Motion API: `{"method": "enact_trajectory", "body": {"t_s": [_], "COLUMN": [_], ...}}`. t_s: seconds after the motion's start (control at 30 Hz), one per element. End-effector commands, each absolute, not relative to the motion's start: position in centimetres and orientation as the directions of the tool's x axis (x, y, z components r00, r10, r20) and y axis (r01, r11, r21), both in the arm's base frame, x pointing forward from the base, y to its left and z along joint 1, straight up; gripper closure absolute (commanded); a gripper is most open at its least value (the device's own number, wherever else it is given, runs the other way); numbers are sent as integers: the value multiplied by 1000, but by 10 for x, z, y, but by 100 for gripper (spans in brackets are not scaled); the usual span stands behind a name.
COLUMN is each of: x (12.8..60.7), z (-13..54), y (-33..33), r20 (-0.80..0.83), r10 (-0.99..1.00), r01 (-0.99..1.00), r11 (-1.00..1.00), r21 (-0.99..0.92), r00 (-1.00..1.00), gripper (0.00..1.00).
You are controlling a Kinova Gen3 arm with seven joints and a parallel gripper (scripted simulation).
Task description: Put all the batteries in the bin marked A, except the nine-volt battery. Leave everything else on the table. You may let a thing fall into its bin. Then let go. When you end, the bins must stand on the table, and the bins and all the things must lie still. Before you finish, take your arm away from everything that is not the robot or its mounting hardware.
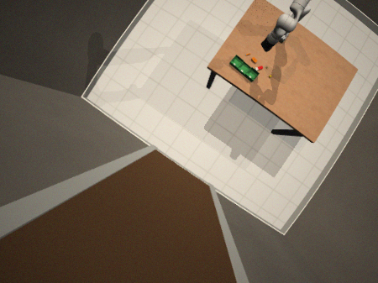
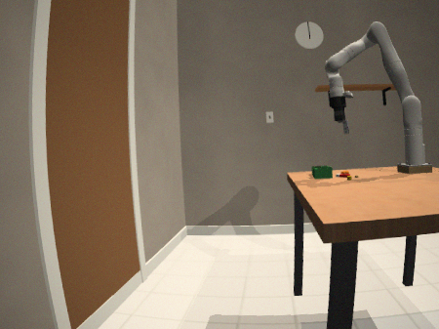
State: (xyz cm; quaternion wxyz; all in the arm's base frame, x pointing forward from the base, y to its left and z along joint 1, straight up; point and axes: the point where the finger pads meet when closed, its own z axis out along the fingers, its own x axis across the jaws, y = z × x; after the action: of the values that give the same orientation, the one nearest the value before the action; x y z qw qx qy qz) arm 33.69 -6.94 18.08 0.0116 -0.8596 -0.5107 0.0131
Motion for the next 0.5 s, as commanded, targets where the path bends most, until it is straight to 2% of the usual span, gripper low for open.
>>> {"method": "enact_trajectory", "body": {"t_s": [0.0,0.07,0.27,0.47], "x": [346,346,360,360], "z": [181,181,182,182], "y": [-49,-49,-19,-19], "r20": [-4,-4,0,0], "r10": [932,932,997,999], "r01": [932,932,997,999], "r11": [-363,-363,-72,-52], "r21": [-27,-27,1,3], "r00": [363,363,72,52], "gripper": [69,69,69,69]}}
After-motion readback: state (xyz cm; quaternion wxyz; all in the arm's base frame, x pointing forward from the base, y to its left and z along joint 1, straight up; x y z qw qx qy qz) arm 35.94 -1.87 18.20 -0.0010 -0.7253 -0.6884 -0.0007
